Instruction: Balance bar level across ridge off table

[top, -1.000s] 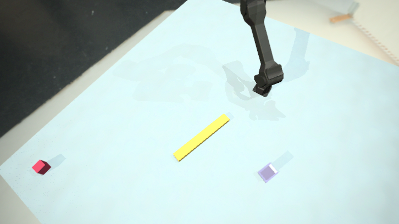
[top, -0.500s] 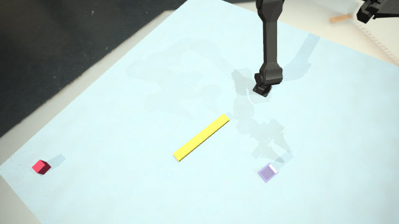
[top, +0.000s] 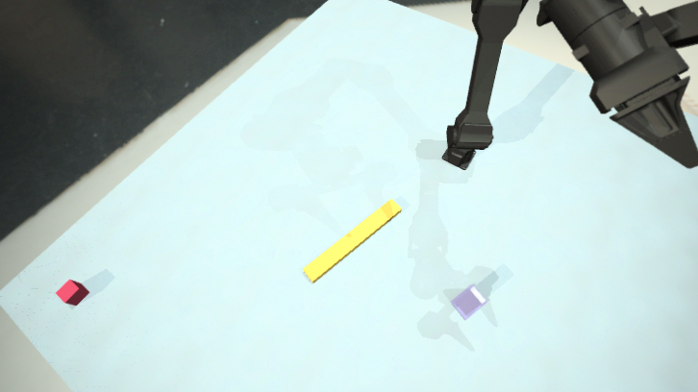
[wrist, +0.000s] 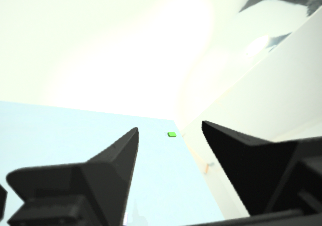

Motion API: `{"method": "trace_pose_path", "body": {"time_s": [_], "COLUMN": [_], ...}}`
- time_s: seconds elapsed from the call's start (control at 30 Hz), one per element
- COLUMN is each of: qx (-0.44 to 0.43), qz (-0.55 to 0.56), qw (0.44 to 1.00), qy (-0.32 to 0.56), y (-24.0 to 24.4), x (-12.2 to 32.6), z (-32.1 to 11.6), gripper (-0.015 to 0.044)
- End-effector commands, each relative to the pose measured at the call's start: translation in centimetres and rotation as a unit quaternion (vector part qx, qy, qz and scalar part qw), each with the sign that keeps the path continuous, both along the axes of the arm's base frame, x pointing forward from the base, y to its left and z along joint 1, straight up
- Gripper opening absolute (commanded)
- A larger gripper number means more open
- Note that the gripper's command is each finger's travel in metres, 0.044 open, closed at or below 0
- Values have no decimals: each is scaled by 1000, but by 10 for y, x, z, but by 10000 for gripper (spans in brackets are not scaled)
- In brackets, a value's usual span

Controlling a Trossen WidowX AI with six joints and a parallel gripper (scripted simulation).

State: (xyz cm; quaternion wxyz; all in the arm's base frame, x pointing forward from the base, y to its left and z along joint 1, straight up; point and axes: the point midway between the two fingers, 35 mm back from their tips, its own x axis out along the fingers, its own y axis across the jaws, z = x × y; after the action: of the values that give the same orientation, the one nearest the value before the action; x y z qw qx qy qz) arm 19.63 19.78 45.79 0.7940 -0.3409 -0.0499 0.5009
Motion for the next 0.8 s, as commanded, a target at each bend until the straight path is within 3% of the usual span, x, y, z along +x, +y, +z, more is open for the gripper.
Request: {"method": "trace_pose_path", "body": {"time_s": [0.0,0.53,0.77], "qx": [-12,-13,-18], "qz": [-57,-241,-333], "qw": [996,933,877], "qy": [65,267,345], "y": [-6,-57,-93], "x": [34,117,148], "z": [-25,-105,-148], "gripper": [315,315,315]}}
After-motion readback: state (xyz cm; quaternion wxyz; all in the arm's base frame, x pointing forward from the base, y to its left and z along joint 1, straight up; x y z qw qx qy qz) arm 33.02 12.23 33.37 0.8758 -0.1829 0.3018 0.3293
